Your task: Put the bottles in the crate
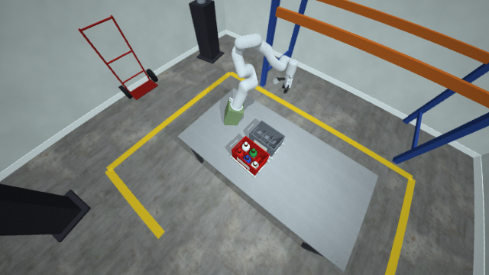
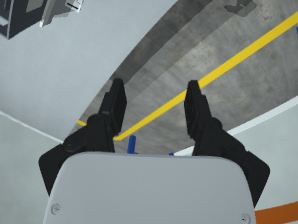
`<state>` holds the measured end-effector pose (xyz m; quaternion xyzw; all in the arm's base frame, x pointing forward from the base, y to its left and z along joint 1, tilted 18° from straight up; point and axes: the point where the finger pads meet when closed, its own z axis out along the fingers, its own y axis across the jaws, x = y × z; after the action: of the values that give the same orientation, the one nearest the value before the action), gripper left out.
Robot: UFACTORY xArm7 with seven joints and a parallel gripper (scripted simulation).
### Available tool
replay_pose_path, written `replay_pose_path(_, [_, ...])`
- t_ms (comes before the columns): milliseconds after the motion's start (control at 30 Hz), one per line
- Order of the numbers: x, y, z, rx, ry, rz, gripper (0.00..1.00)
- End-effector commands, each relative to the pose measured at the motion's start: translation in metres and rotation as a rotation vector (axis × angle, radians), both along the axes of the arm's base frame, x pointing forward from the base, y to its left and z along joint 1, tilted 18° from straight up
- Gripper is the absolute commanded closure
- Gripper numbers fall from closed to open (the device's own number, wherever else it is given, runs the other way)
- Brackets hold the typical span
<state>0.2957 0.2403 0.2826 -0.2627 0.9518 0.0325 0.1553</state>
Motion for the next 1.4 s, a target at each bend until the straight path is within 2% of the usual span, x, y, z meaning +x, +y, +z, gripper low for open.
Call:
replay_pose_path(0, [0.0, 0.0, 0.002, 0.002, -0.003, 0.001, 0.35])
replay_pose_path(267, [0.006, -0.004, -0.005, 0.02, 0.007, -0.063, 0.35])
replay_pose_path(767, [0.051, -0.037, -0.056, 0.157, 0.077, -0.528, 0.35])
replay_pose_path(833, [0.051, -0.037, -0.056, 0.157, 0.077, -0.528, 0.35])
replay_pose_path(1367, [0.095, -0.07, -0.107, 0.296, 0.149, -0.999, 0.35])
